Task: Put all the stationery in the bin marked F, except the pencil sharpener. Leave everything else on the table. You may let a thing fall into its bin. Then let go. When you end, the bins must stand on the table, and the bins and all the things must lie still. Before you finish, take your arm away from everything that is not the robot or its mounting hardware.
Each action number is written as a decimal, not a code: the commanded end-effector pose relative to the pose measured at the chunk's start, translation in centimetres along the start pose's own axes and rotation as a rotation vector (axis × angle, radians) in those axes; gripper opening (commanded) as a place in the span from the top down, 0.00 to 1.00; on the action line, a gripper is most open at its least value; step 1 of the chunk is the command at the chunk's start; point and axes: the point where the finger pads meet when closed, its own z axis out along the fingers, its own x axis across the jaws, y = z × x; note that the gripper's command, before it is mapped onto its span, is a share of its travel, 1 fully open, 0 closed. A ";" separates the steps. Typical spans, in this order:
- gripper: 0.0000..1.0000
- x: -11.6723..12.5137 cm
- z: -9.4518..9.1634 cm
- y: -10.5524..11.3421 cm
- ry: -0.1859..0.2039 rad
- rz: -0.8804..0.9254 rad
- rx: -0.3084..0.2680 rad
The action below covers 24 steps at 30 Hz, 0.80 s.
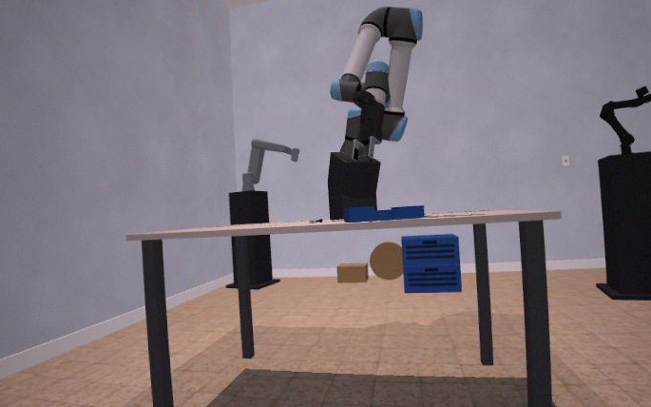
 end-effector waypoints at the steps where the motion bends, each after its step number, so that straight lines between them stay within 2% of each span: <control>1: 0.00 0.0 0.0 0.0 -0.001 0.000 0.001; 17: 0.00 0.0 0.0 0.0 -0.001 0.000 0.001; 18: 0.69 0.8 -0.2 0.5 0.008 0.052 -0.002; 20: 0.69 2.4 -0.1 0.3 0.012 0.151 -0.016; 24: 0.69 2.5 -0.1 0.3 0.015 0.217 -0.024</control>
